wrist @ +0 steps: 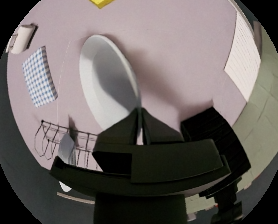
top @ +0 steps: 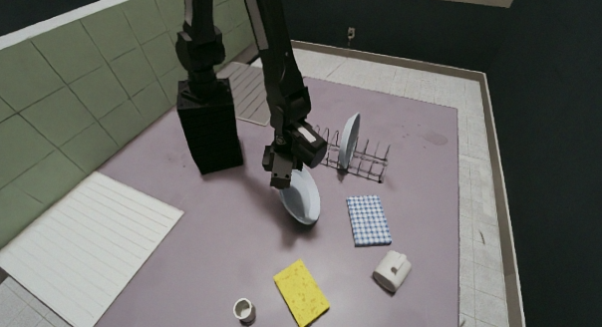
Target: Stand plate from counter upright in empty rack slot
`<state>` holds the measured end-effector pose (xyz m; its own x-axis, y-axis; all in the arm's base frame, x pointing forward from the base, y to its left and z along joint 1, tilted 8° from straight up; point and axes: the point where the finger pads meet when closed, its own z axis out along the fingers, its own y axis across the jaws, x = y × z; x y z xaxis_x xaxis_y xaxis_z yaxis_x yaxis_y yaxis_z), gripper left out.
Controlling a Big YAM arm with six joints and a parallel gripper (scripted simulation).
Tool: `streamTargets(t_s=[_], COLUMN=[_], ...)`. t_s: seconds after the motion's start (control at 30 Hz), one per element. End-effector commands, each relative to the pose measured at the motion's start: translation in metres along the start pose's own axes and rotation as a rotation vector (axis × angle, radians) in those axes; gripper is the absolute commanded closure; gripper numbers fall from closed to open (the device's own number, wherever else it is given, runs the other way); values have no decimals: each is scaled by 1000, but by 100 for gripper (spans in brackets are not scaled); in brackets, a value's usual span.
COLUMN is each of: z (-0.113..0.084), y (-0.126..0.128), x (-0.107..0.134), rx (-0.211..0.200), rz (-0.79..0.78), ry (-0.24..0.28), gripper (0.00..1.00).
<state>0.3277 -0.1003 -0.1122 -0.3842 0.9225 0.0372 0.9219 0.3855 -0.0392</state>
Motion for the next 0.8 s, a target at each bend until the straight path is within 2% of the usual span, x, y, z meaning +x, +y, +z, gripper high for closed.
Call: streamTargets(t_s=[0.0, 0.47, 0.53, 0.77], z=[-4, -20, -20, -26], y=[9, 28, 28, 36], x=[-1, -1, -1, -1], rx=[23, 159, 159, 209], rz=[14, 13, 13, 13], ry=[6, 7, 7, 7], gripper=[100, 100, 100, 100])
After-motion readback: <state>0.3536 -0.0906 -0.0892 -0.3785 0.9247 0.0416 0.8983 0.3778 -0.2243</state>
